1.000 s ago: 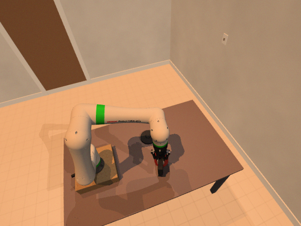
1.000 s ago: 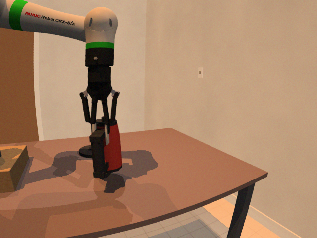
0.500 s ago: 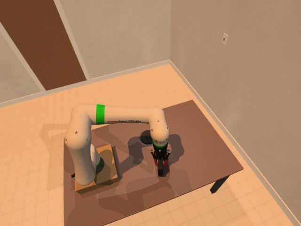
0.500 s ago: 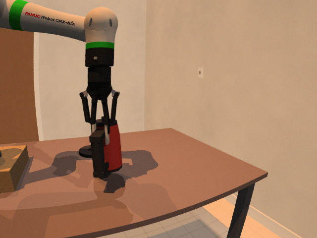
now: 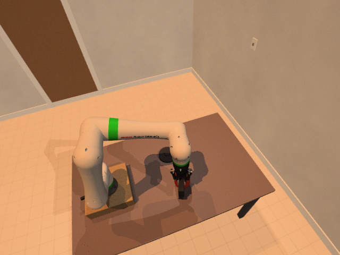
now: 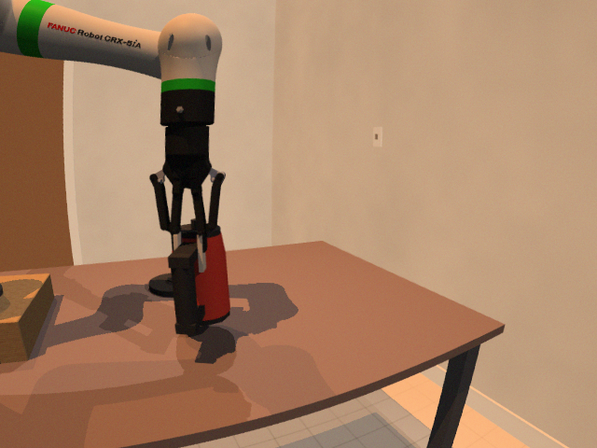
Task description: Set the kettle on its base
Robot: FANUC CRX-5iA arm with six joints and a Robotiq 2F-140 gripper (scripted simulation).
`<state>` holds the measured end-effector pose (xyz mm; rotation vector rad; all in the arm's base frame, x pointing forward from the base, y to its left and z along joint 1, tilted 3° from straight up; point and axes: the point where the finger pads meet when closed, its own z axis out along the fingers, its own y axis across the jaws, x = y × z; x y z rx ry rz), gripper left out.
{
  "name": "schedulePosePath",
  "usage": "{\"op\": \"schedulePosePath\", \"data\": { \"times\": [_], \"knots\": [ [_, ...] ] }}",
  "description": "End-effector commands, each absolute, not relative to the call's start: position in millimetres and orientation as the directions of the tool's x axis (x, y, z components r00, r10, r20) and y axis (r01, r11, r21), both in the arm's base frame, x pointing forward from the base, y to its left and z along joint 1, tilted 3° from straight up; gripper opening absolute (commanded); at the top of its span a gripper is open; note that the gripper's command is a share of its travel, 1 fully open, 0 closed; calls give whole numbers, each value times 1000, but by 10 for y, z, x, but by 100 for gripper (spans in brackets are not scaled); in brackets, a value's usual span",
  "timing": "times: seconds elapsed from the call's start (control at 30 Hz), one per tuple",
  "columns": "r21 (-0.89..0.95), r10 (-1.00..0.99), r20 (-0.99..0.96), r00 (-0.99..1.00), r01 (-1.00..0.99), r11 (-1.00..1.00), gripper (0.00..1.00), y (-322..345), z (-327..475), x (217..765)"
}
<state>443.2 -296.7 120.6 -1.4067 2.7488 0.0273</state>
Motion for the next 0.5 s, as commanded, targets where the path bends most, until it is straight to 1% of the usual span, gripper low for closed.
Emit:
{"op": "schedulePosePath", "data": {
  "times": [0.0, 0.47],
  "knots": [
    [-9, -810, -56, -584, -811, 585, 0, -2965, 1209, 4434],
    [-9, -810, -56, -584, -811, 585, 0, -2903, 1212, 4442]
  ]
}}
